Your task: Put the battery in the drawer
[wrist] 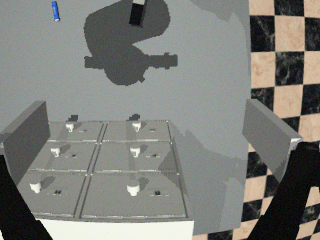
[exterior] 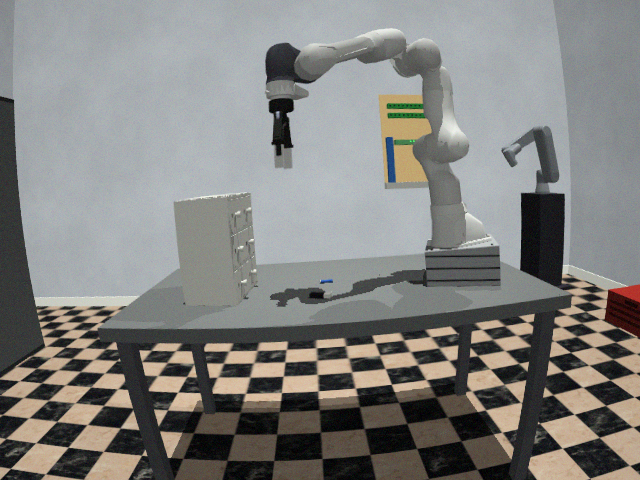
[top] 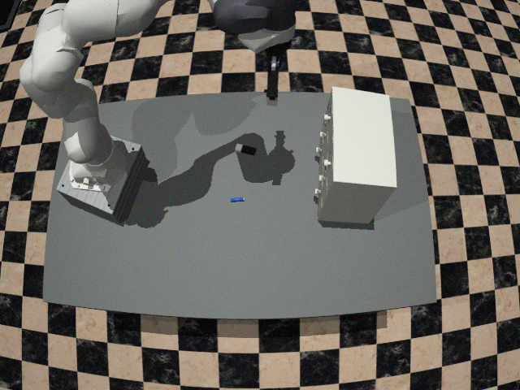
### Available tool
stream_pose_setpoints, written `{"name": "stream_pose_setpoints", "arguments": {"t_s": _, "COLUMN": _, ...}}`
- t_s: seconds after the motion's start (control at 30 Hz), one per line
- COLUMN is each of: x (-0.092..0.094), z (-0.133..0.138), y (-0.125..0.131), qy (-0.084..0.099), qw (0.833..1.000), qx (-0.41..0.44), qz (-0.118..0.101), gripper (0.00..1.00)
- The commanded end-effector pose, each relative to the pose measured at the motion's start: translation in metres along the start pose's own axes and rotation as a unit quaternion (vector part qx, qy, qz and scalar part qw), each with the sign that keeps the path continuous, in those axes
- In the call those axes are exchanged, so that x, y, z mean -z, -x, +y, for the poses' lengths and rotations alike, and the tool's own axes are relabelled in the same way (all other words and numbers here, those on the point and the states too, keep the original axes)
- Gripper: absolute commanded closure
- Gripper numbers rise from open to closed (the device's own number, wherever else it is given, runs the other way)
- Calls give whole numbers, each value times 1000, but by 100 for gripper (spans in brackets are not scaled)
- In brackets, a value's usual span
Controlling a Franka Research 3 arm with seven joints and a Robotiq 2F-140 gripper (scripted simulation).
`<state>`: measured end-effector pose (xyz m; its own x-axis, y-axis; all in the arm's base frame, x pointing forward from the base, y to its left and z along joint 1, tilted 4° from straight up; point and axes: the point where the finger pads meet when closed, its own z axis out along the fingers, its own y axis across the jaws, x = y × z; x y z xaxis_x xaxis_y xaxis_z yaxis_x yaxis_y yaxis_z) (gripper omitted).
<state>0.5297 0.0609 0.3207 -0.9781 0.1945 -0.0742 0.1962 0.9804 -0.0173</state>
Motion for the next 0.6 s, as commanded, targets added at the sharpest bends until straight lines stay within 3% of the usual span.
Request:
{"name": "stream_pose_setpoints", "arguments": {"t_s": 0.0, "x": 1, "z": 0, "y": -1, "qy": 0, "qw": 1000, "qx": 0, "qz": 0, "gripper": 0}}
{"name": "stream_pose_setpoints", "arguments": {"t_s": 0.57, "x": 44, "z": -14, "y": -52, "qy": 0, "qw": 1000, "qx": 2, "qz": 2, "gripper": 0}}
